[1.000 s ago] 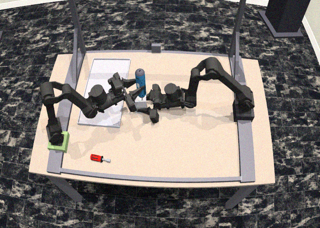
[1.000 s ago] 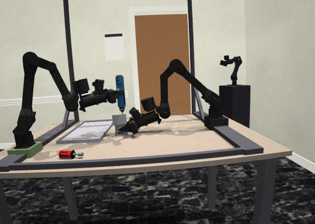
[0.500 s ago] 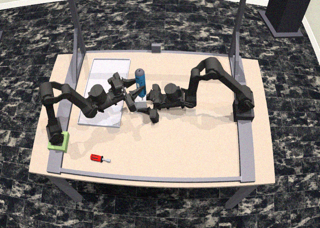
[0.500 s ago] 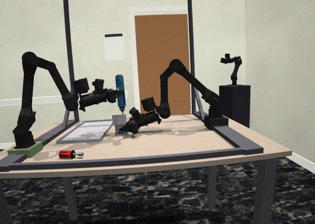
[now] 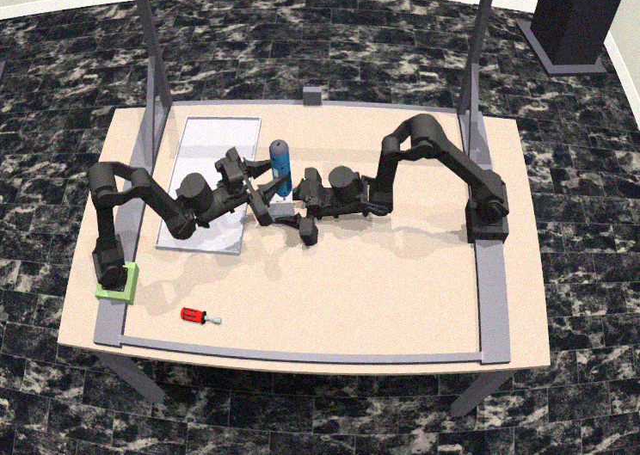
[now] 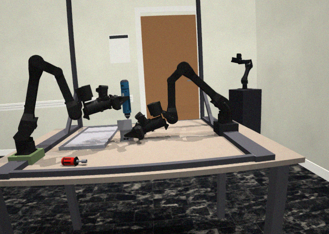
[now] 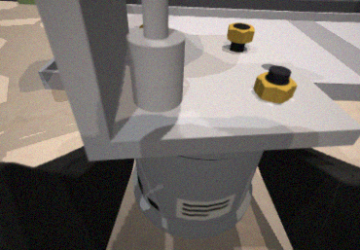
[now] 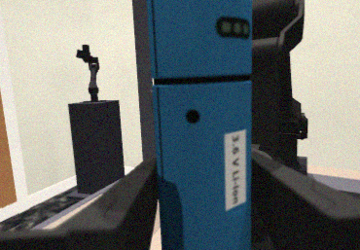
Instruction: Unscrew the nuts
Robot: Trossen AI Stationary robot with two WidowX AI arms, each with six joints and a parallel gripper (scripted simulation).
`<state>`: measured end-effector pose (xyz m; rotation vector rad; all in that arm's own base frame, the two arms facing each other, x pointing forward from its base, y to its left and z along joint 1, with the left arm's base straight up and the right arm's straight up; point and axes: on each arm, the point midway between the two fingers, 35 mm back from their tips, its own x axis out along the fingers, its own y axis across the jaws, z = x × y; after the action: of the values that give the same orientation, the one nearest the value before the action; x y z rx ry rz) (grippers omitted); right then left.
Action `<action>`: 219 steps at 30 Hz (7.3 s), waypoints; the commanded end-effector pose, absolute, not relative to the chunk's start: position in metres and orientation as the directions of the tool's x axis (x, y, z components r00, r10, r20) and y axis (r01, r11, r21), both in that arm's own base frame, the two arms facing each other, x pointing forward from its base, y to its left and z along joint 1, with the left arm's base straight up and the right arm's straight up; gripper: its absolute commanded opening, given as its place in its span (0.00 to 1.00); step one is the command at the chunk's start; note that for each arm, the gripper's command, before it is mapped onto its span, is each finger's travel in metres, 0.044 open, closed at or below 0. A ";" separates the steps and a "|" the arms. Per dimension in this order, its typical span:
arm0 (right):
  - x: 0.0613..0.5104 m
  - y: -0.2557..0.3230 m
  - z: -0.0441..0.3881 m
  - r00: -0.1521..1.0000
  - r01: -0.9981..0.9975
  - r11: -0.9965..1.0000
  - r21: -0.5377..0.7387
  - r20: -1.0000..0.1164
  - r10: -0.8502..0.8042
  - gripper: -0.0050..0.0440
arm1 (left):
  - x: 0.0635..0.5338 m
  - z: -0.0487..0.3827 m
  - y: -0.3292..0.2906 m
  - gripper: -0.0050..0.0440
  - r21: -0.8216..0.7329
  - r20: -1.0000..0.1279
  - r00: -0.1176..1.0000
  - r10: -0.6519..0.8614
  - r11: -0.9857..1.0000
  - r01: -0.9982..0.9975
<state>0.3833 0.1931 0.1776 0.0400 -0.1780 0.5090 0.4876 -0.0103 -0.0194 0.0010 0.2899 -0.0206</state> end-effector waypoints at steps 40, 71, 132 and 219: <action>0.384 0.192 0.144 0.872 -0.487 0.873 0.000 0.067 0.486 0.44 | 0.493 -0.005 -0.010 0.60 0.000 -0.251 0.968 -0.021 1.000 0.021; 0.387 0.193 0.151 0.863 -0.484 0.875 -0.015 0.154 0.480 0.44 | 0.493 -0.005 -0.010 0.60 0.000 -0.251 0.968 -0.021 1.000 0.021; 0.389 0.190 0.196 0.861 -0.486 0.874 -0.014 0.167 0.481 0.44 | 0.493 -0.005 -0.010 0.60 0.000 -0.251 0.968 -0.021 1.000 0.021; 0.389 0.202 0.228 0.862 -0.486 0.874 -0.009 0.158 0.481 0.44 | 0.493 -0.005 -0.010 0.60 0.000 -0.251 0.968 -0.021 1.000 0.021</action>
<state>0.3891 0.2044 0.1930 0.0113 -0.0714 0.5135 0.4876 -0.0102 -0.0194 0.0007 0.2898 -0.0217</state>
